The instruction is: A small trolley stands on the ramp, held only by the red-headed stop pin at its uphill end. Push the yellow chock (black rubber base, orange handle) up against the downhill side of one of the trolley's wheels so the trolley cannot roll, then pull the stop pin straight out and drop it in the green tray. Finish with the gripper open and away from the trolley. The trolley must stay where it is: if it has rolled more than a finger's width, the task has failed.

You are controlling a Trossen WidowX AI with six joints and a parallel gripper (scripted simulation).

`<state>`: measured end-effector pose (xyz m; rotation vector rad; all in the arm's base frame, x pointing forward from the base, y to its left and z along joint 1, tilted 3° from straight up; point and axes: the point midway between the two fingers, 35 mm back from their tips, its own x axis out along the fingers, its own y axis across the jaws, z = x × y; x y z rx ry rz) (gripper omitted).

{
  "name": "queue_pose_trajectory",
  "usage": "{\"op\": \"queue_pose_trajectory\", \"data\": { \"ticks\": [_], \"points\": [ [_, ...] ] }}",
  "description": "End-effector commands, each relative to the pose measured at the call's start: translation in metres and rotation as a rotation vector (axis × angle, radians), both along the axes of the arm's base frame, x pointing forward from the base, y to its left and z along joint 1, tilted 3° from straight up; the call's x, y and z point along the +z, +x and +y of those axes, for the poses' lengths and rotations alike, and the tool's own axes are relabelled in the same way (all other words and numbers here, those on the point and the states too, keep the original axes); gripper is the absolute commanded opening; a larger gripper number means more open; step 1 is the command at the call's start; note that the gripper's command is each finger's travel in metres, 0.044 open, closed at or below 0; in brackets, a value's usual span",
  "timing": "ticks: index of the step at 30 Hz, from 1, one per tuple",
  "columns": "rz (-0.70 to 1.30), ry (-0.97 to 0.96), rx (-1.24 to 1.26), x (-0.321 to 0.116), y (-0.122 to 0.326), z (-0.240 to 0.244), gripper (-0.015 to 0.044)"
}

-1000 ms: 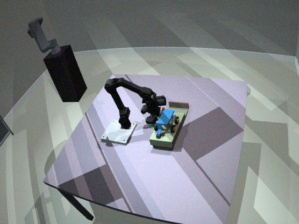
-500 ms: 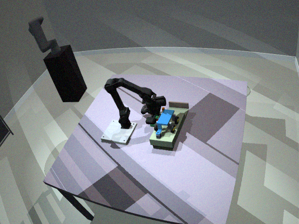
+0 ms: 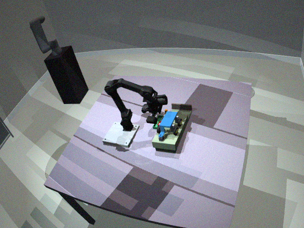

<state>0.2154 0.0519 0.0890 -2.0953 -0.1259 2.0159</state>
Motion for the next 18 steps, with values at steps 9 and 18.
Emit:
{"op": "queue_pose_trajectory", "data": {
  "ticks": [9, 18],
  "points": [
    [-0.013, 0.008, 0.005, 0.036, 0.0, -0.002, 0.044],
    [-0.013, 0.008, 0.005, 0.057, 0.001, -0.002, 0.044]
  ]
}}
